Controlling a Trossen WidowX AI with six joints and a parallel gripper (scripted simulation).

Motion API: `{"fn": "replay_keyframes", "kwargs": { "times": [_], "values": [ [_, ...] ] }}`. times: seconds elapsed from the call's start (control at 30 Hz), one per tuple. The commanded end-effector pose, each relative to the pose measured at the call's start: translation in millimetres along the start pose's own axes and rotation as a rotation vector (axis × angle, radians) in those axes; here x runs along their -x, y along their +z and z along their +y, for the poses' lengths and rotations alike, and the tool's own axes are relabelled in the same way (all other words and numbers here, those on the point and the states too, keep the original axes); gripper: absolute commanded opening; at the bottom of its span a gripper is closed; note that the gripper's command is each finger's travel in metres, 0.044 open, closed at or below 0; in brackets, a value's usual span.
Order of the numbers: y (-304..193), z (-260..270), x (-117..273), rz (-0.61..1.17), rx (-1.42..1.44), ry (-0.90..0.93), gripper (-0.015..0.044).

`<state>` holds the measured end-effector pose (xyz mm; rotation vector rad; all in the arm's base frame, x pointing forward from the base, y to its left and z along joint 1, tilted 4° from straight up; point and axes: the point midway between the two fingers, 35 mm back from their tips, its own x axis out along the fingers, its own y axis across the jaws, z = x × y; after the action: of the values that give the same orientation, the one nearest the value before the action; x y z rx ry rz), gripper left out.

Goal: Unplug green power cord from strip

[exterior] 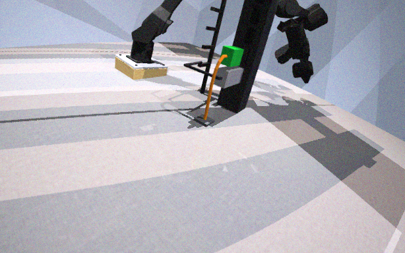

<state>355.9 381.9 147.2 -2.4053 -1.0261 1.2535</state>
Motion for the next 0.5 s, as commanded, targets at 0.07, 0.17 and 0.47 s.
{"fn": "replay_keyframes", "kwargs": {
  "times": [0.07, 0.17, 0.47],
  "values": [
    [-5, 2, 4, 0.014, -0.047, 0.005, 0.0321],
    [-21, 7, 17, 0.057, -0.187, 0.015, 0.0242],
    [-70, 34, 66, 0.223, -0.721, 0.036, 0.016]
  ]
}}
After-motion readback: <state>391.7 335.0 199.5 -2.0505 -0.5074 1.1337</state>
